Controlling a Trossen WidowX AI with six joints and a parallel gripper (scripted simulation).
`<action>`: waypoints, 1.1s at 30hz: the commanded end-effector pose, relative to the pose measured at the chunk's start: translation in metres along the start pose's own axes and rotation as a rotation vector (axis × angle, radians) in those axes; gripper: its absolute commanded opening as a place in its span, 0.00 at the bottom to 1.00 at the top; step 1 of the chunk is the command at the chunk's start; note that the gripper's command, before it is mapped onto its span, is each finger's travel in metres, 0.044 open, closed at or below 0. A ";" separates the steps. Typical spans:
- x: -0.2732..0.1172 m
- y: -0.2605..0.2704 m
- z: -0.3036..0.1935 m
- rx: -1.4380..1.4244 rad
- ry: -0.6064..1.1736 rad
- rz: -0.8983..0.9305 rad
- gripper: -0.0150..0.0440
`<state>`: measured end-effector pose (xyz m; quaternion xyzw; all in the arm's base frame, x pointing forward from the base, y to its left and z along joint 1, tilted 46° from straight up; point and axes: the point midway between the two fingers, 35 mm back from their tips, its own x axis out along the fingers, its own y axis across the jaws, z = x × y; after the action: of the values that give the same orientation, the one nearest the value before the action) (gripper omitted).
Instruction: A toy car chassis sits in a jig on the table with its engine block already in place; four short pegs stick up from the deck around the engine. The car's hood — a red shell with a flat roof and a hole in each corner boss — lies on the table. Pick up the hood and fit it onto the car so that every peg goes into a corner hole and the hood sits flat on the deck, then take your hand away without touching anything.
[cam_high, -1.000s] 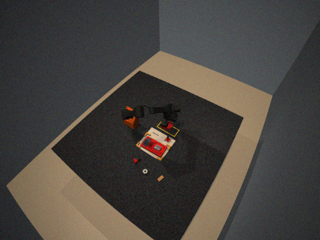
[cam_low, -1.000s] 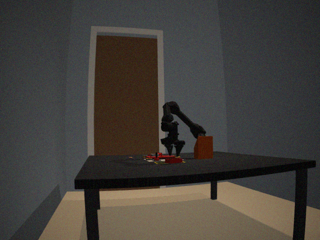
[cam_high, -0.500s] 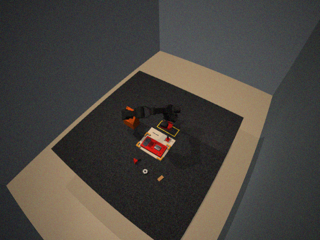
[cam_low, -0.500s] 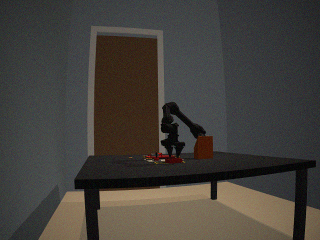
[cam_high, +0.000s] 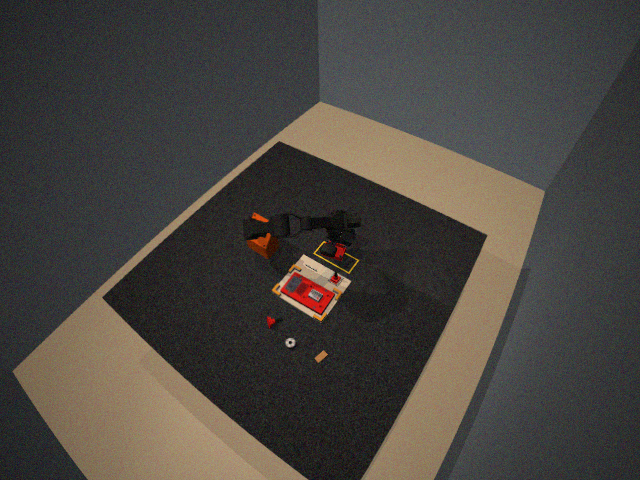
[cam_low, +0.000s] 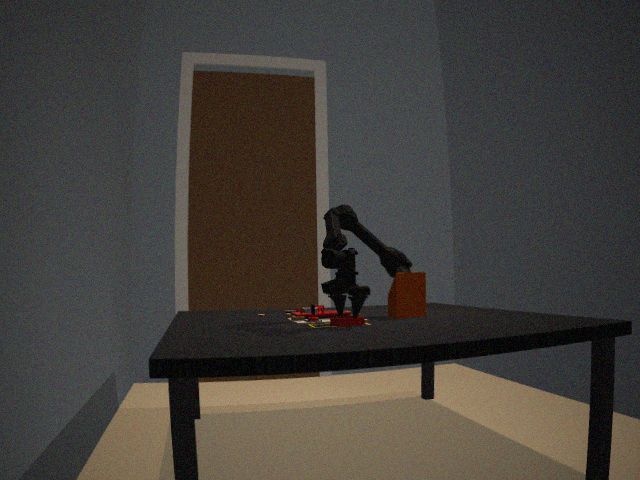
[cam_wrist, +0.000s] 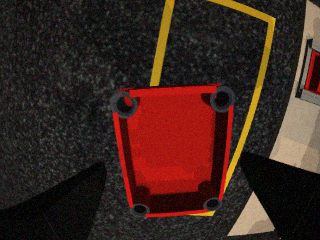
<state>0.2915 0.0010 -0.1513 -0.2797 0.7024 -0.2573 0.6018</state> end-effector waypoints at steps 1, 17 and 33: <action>0.003 -0.001 0.000 -0.002 0.001 -0.003 1.00; 0.011 -0.001 0.000 -0.002 0.001 -0.004 1.00; 0.008 0.000 0.000 -0.001 0.000 0.000 0.66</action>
<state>0.2903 -0.0052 -0.1575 -0.2801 0.7023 -0.2569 0.6019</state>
